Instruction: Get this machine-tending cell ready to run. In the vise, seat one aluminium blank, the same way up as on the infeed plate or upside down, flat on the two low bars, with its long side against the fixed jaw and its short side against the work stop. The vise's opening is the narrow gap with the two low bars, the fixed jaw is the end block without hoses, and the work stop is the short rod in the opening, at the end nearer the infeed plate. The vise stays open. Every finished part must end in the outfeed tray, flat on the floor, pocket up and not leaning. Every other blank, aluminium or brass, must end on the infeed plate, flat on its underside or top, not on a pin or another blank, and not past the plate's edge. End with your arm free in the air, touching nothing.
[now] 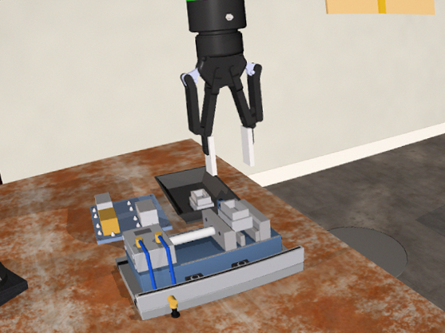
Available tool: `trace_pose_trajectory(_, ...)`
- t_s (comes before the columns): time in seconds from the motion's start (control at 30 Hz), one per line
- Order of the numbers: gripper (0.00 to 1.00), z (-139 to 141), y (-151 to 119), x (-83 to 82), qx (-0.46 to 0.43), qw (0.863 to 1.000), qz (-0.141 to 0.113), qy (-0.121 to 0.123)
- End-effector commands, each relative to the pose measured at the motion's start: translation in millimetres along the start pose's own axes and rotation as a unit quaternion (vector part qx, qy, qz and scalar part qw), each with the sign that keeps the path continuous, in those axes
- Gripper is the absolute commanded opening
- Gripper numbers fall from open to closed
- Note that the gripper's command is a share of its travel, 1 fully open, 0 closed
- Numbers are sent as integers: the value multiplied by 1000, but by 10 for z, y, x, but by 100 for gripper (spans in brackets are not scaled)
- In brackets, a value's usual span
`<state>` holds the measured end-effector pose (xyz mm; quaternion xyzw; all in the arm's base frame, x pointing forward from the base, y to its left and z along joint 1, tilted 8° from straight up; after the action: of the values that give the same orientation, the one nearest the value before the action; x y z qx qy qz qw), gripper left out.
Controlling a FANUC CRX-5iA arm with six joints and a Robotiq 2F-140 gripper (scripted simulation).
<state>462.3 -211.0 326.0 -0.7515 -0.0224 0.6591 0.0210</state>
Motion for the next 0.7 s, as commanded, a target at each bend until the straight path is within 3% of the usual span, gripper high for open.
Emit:
trace_pose_trajectory(0.0, 40, -1, 0, -2, 0, 1000, 0, 0)
trace_pose_trajectory(0.67, 40, -2, -1, 71, 3, 1000, 0, 0)
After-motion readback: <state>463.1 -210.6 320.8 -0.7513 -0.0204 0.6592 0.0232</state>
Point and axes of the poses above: the point where the finger pads meet when closed, its own x axis out along the fingers, its own z axis across the jaws, y = z × x, the point moved 9 cm from there along -x, back along the fingers, and after that the axes turned 9 degrees about -x, right-handed, at the moved point
